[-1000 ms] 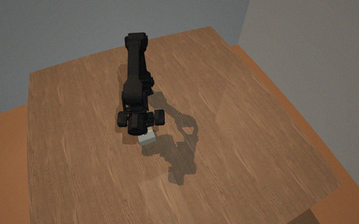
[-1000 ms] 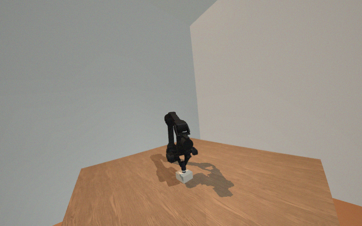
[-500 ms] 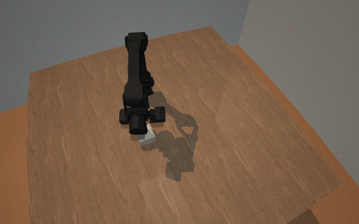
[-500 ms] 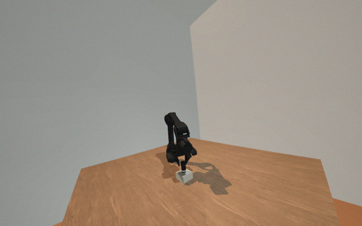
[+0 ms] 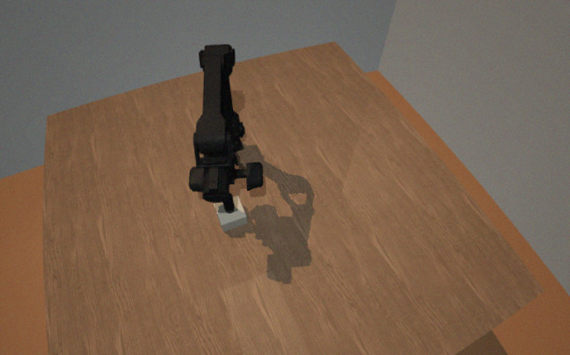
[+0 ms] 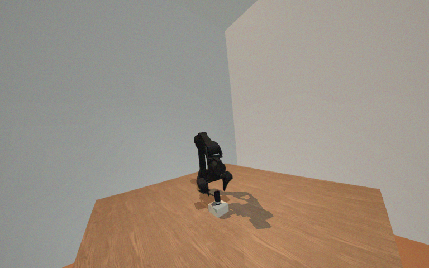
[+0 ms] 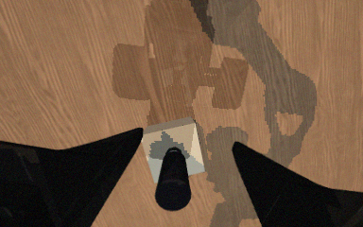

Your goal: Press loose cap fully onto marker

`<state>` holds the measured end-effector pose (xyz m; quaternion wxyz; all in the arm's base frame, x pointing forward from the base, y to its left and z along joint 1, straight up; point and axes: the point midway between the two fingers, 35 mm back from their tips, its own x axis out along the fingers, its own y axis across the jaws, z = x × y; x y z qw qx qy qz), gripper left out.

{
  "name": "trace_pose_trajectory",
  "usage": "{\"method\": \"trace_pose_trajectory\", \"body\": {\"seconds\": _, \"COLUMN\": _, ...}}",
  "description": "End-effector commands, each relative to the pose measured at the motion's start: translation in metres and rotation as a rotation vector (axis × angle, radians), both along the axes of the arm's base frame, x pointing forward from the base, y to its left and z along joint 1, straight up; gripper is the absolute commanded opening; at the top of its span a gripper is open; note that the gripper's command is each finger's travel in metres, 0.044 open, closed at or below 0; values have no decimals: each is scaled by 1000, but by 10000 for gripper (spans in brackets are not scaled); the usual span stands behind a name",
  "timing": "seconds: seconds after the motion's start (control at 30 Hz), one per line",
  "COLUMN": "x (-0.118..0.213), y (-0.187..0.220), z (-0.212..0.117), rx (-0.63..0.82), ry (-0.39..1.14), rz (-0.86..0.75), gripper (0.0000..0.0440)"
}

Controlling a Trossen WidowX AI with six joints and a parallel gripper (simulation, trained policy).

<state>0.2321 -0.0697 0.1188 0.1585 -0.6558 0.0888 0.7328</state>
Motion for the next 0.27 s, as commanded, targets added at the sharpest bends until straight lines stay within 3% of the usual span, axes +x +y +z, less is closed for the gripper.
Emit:
{"method": "trace_pose_trajectory", "body": {"seconds": 0.0, "x": 5, "y": -1, "z": 12, "rx": -9, "ry": -55, "rz": 3, "gripper": 440}}
{"method": "trace_pose_trajectory", "body": {"seconds": 0.23, "x": 10, "y": -3, "z": 36, "rx": -24, "ry": -129, "rz": -6, "gripper": 440}}
